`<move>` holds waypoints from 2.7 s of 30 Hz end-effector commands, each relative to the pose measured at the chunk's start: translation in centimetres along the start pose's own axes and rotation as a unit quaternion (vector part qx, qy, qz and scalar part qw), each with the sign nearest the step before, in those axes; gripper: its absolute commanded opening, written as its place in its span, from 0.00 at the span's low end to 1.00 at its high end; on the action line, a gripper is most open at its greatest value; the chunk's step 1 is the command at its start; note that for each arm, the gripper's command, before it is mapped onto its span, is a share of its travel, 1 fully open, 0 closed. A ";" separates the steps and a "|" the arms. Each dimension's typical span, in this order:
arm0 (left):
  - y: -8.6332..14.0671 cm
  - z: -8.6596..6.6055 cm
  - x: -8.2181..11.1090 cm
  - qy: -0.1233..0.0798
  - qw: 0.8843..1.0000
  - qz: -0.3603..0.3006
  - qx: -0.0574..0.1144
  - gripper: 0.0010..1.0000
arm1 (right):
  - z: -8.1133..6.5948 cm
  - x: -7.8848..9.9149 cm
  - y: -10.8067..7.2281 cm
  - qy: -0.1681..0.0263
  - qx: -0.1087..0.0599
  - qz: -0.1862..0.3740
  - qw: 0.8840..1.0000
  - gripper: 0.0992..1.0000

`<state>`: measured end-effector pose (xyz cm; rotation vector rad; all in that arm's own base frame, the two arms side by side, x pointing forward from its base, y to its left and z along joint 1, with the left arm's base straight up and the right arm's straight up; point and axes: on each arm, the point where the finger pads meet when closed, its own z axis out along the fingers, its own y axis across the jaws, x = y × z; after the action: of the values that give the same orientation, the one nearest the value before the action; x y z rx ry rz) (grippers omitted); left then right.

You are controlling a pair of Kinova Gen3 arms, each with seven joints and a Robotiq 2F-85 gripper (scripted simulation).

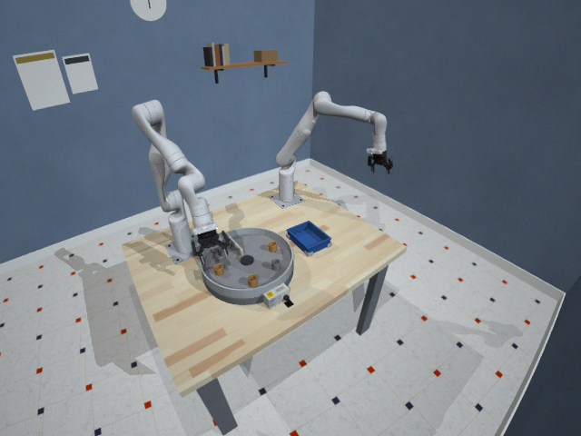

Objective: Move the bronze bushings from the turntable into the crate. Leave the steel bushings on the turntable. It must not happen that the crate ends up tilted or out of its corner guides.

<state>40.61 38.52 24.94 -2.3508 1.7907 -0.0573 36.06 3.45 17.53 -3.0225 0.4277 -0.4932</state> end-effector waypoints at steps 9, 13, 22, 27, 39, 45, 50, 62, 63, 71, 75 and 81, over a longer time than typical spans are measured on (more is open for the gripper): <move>4.2 0.3 -4.4 -0.002 1.000 0.011 -0.013 1.00 | 0.0 0.0 0.0 0.001 0.000 0.000 1.000 1.00; 6.0 0.4 -6.0 -0.002 1.000 0.016 -0.019 1.00 | 0.0 0.0 0.0 0.001 0.000 0.000 1.000 1.00; 9.7 0.5 -8.8 0.000 0.999 0.025 -0.030 1.00 | 0.0 0.0 0.0 0.001 0.000 0.000 1.000 1.00; 12.1 0.6 -10.4 0.002 0.999 0.031 -0.037 1.00 | 0.0 0.0 0.0 0.001 0.000 0.000 1.000 1.00; 17.7 0.6 -13.4 0.007 0.998 0.044 -0.050 1.00 | 0.0 0.0 0.0 0.001 0.000 0.000 1.000 1.00; 21.0 0.5 -14.7 0.012 0.997 0.052 -0.057 1.00 | 0.0 0.0 0.0 0.001 0.000 0.000 1.000 1.00; 23.7 0.4 -15.6 0.016 0.996 0.059 -0.062 1.00 | 0.0 0.0 0.0 0.001 0.000 0.000 1.000 1.00; 29.8 0.2 -17.1 0.026 0.994 0.073 -0.071 1.00 | 0.0 0.0 0.0 0.001 0.000 0.000 1.000 1.00; 30.4 0.1 -17.2 0.027 0.994 0.075 -0.072 1.00 | 0.0 0.0 0.0 0.001 0.000 0.000 1.000 1.00; 34.9 -0.1 -17.6 0.036 0.993 0.086 -0.077 1.00 | 0.0 0.0 0.0 0.001 0.000 0.000 1.000 1.00; 36.0 -0.2 -17.7 0.039 0.992 0.089 -0.078 1.00 | 0.0 0.0 0.0 0.001 0.000 0.000 1.000 1.00; 38.5 -0.4 -17.7 0.044 0.991 0.096 -0.080 1.00 | 0.0 0.0 0.0 0.001 0.000 0.000 1.000 1.00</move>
<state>-0.09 45.77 20.22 -2.3042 2.1221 0.0102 36.06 3.45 17.53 -3.0225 0.4277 -0.4932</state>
